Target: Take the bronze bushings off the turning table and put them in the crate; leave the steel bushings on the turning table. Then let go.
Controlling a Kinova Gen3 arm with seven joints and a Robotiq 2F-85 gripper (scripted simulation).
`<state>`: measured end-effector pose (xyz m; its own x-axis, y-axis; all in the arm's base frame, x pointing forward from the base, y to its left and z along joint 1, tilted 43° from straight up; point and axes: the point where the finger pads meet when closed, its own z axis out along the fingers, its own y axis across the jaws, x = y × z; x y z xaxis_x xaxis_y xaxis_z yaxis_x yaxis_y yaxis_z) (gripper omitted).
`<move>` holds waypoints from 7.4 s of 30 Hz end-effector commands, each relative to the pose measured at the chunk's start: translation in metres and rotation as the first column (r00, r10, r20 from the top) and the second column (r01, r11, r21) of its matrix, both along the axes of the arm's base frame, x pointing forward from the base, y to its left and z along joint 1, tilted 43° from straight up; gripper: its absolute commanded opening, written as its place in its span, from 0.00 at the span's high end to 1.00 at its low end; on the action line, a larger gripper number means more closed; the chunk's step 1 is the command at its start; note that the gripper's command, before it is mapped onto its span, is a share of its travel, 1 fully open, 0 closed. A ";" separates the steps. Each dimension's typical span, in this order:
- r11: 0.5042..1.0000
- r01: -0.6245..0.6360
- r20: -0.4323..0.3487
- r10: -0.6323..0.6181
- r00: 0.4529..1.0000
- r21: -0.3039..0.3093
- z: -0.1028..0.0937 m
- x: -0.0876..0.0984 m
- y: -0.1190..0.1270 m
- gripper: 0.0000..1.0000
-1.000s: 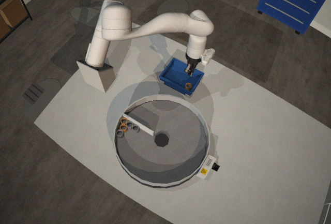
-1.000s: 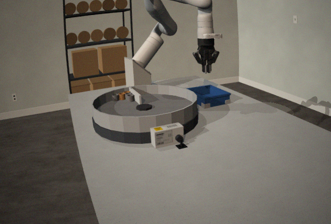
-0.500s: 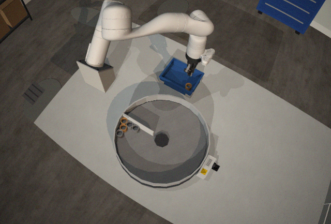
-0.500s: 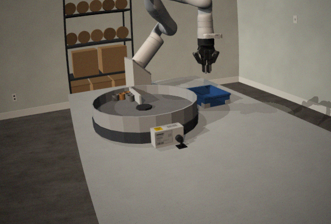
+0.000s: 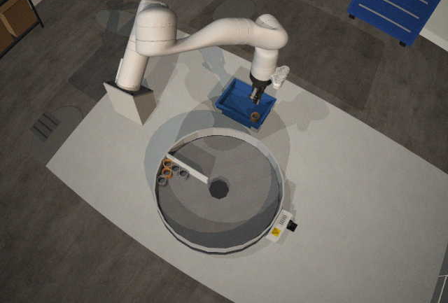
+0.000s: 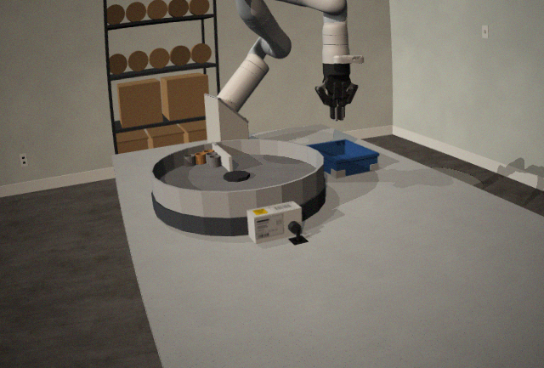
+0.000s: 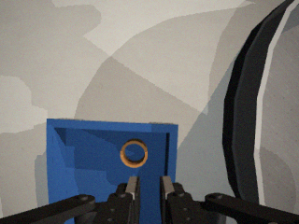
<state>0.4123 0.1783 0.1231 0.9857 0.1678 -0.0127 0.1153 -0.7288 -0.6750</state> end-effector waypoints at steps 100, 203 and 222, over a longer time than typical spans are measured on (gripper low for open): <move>0.706 -0.694 0.632 0.606 0.484 -0.145 -0.217 -0.082 -0.224 0.86; 0.615 -0.758 0.697 0.641 0.321 -0.218 -0.297 -0.104 -0.226 0.86; 0.616 -0.757 0.697 0.641 0.321 -0.218 -0.301 -0.105 -0.223 1.00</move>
